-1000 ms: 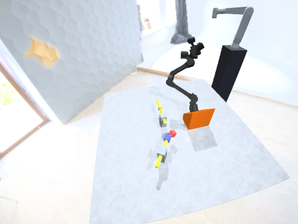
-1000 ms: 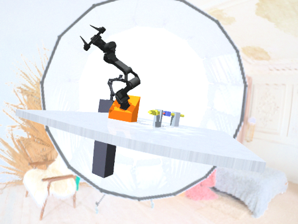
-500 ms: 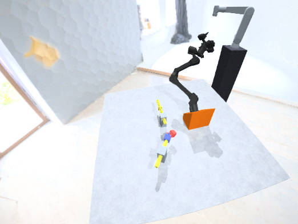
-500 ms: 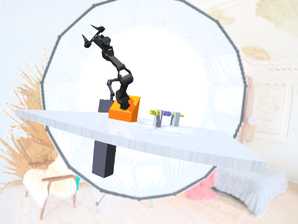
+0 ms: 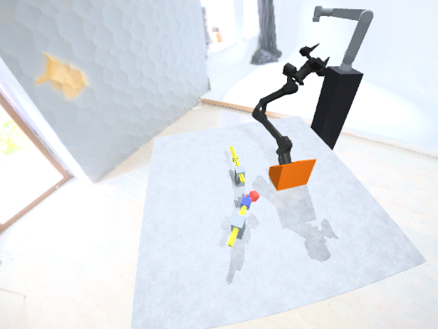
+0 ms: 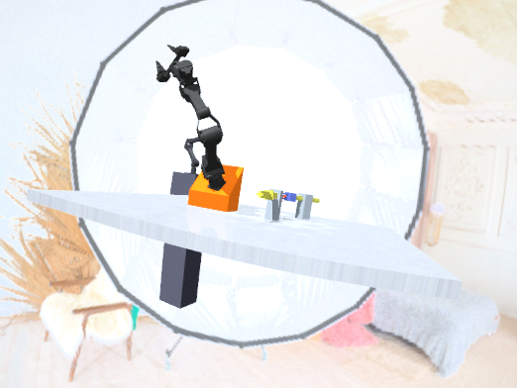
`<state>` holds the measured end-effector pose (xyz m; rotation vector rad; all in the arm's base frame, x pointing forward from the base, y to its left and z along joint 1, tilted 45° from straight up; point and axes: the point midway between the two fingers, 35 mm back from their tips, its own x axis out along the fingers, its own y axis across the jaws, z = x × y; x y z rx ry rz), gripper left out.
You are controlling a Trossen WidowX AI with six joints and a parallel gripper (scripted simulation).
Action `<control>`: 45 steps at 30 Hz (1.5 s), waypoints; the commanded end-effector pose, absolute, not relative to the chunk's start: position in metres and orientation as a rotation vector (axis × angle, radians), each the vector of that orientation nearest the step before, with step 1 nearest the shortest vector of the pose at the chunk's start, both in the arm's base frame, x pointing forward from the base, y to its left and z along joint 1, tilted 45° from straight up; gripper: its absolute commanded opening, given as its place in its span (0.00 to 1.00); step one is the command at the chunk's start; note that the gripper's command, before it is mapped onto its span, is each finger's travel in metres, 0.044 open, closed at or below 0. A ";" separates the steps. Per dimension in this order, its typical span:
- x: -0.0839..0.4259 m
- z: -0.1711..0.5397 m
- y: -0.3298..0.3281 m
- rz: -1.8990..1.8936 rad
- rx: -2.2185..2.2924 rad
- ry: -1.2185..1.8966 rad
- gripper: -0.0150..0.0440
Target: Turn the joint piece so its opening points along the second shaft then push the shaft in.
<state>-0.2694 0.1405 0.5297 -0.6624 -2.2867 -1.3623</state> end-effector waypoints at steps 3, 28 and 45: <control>-0.276 0.508 0.179 -1.463 -0.780 -2.362 1.00; -0.235 0.420 0.332 -1.762 -1.318 -2.654 1.00; -0.165 0.308 0.420 -1.932 -1.613 -3.074 1.00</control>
